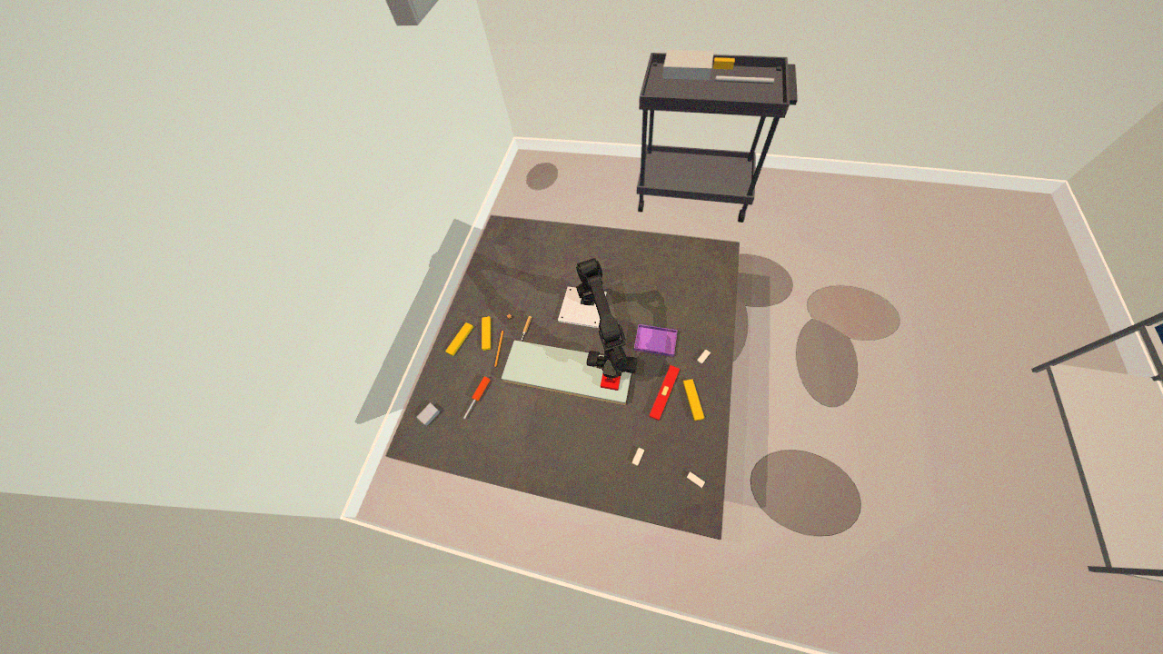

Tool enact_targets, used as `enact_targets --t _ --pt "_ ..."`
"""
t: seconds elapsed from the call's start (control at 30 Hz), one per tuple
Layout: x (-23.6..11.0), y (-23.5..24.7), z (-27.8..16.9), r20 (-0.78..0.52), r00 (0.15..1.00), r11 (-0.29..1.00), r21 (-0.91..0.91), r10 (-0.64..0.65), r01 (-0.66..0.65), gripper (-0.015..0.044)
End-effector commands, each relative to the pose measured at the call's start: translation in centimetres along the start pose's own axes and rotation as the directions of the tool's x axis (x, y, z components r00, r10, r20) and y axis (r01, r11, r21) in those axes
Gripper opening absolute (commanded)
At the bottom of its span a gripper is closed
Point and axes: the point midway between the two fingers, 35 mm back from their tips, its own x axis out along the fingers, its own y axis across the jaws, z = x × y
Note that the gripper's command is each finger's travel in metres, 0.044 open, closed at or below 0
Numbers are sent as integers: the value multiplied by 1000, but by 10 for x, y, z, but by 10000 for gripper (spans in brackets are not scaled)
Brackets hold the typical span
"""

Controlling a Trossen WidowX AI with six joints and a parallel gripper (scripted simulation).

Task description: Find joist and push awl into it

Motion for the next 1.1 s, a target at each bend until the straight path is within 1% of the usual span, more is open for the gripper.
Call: enact_targets --t 0.0,0.43,1.07 --pt "2 8 1 0 1000 1000 4 -6 6 0" --pt "2 9 1 0 1000 1000 4 -6 6 0" --pt "2 -32 1 0 1000 1000 3 -9 9 0"
